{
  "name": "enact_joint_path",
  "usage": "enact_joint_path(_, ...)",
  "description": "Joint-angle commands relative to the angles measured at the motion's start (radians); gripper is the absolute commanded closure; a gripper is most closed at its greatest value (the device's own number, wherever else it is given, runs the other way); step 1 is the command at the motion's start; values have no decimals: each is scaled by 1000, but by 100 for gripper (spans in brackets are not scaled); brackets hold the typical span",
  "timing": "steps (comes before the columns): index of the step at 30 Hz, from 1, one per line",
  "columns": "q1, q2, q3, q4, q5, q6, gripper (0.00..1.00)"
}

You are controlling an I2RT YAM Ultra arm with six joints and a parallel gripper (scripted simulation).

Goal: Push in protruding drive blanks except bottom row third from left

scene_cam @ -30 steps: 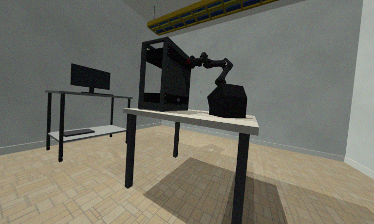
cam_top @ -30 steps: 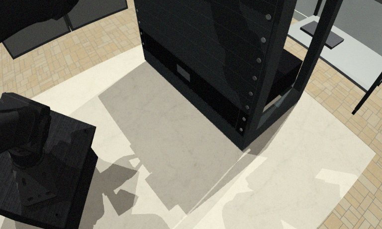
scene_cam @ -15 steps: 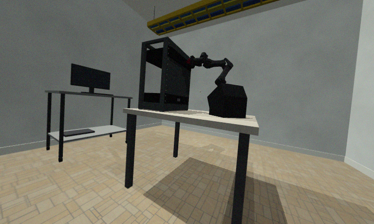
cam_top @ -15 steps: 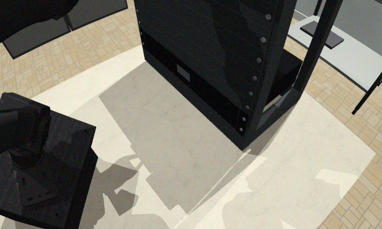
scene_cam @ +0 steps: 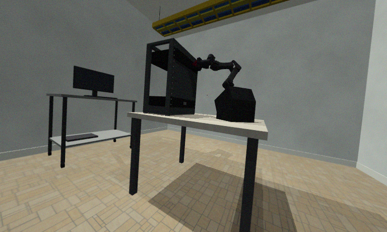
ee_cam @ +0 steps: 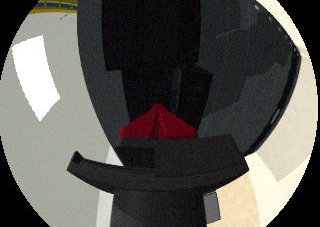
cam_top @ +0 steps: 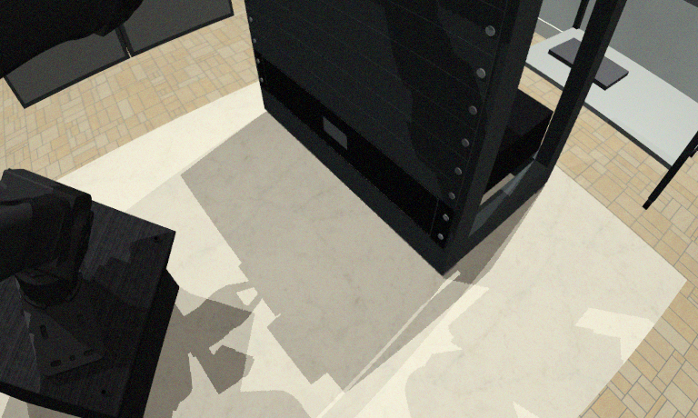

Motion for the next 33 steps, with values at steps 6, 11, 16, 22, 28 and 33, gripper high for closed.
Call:
enact_joint_path(6, 115, -101, -73, 27, 68, -73, 100)
enact_joint_path(11, 183, -146, -111, 48, 125, -115, 100)
enact_joint_path(16, 319, -211, -172, 118, 235, -215, 100)
enact_joint_path(22, 469, -219, -228, 240, 345, -356, 100)
enact_joint_path(28, 527, -213, -251, 337, 389, -435, 100)
enact_joint_path(33, 570, -181, -272, 484, 417, -535, 100)
